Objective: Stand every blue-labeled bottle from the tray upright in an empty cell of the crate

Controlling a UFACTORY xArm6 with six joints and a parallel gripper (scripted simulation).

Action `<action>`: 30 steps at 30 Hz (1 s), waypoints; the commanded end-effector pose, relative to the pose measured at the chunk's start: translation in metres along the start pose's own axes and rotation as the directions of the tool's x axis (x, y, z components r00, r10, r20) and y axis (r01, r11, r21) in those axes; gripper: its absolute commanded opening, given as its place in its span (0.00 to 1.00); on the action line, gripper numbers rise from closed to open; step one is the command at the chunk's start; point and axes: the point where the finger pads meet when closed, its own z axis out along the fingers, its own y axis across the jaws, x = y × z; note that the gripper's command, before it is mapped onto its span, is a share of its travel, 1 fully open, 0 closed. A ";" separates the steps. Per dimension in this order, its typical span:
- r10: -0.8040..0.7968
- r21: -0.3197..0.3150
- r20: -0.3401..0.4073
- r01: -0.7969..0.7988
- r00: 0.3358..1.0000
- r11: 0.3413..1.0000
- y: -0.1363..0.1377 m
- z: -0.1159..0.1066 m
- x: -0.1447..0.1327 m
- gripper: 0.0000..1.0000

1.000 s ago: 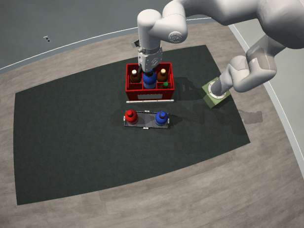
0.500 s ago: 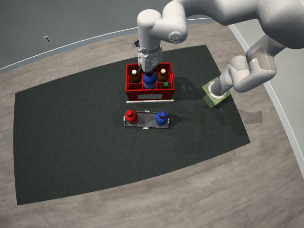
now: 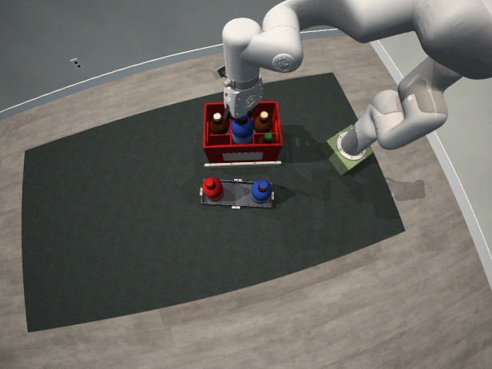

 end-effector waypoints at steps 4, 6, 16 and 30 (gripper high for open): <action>0.000 0.004 -0.003 0.000 1.000 1.000 -0.001 0.007 0.001 0.00; 0.000 0.004 -0.003 0.000 1.000 1.000 -0.001 0.009 0.001 0.00; 0.000 0.004 -0.003 0.000 1.000 1.000 -0.001 0.019 0.001 0.00; 0.000 0.004 -0.003 0.000 1.000 1.000 -0.001 0.029 0.001 0.00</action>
